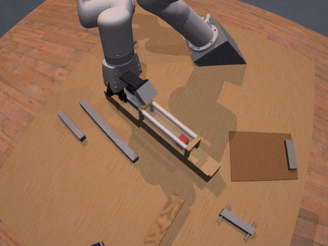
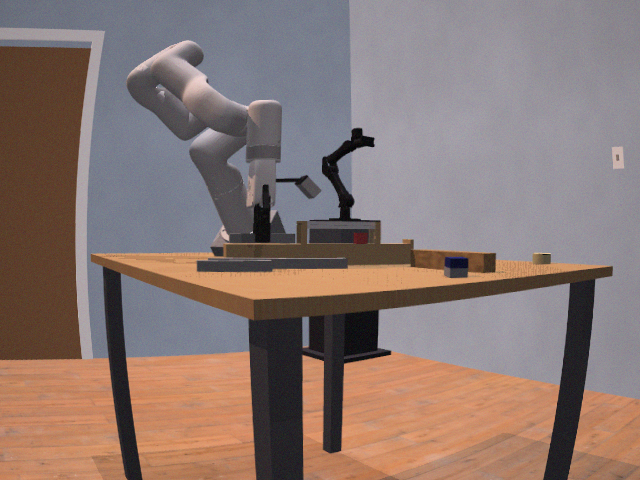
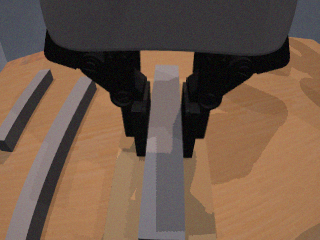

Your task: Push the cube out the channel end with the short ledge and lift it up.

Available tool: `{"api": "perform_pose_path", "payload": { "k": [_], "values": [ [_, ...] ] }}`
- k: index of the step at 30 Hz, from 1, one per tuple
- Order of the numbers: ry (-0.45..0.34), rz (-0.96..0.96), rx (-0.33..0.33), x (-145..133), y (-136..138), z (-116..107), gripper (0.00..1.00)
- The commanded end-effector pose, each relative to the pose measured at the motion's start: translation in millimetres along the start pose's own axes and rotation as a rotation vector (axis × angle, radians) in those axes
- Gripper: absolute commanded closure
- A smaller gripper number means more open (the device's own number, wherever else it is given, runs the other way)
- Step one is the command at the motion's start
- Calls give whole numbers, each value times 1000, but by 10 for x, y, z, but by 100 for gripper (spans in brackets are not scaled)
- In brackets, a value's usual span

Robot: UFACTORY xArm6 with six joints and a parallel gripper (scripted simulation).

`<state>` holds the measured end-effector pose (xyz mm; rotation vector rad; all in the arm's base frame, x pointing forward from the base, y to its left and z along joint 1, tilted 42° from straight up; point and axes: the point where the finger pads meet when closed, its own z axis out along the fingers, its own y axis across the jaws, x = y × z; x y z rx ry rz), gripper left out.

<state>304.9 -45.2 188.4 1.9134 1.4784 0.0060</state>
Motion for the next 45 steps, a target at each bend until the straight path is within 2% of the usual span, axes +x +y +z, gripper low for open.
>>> {"api": "perform_pose_path", "payload": {
  "k": [1, 8, 28, 45],
  "values": [
    [1, 1, -2, 18, 10, -6, 100],
    [1, 1, -2, 92, 11, -7, 100],
    [1, 1, -2, 552, 18, -7, 100],
    [1, 1, -2, 585, 18, -7, 100]
  ]
}}
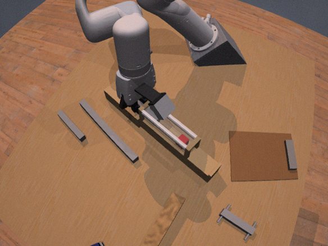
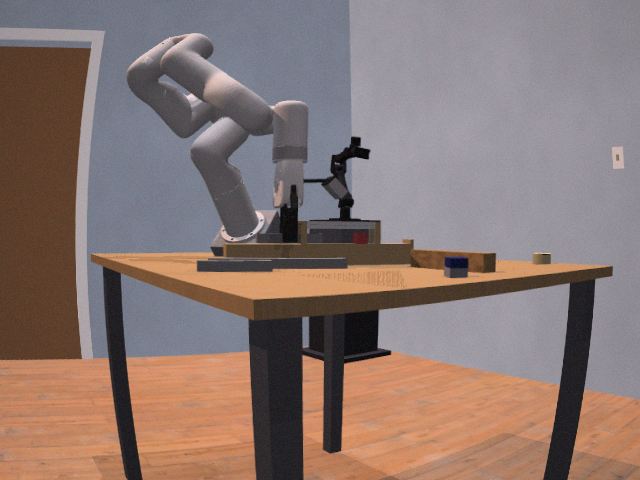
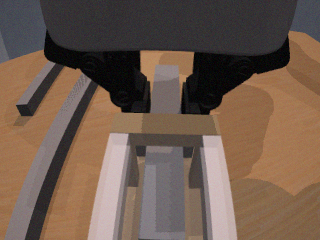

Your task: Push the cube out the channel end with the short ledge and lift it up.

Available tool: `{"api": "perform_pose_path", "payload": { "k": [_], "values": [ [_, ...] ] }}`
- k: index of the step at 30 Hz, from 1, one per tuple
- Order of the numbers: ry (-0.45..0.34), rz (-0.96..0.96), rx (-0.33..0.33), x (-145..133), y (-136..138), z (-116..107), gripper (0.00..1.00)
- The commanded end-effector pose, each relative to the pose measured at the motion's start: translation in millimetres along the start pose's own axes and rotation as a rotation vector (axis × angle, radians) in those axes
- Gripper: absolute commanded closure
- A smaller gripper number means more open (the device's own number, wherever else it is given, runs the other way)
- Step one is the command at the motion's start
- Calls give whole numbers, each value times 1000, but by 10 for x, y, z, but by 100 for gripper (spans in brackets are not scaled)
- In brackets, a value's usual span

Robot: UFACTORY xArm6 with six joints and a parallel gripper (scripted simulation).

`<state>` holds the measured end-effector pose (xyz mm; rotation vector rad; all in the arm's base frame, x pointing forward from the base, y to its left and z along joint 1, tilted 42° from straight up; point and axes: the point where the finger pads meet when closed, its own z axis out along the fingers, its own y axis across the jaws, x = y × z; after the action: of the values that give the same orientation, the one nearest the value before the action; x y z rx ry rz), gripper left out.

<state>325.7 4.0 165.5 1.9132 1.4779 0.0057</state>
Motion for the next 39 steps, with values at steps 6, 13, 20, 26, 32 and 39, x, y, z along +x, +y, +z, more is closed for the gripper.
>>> {"api": "perform_pose_path", "payload": {
  "k": [6, 13, 20, 26, 32, 39],
  "values": [
    [2, 1, -2, 4, 10, -7, 62],
    [2, 1, -2, 4, 10, -7, 62],
    [2, 1, -2, 4, 10, -7, 62],
    [2, 1, -2, 4, 10, -7, 62],
    [2, 1, -2, 4, 10, -7, 62],
    [2, 1, -2, 4, 10, -128, 62]
  ]
}}
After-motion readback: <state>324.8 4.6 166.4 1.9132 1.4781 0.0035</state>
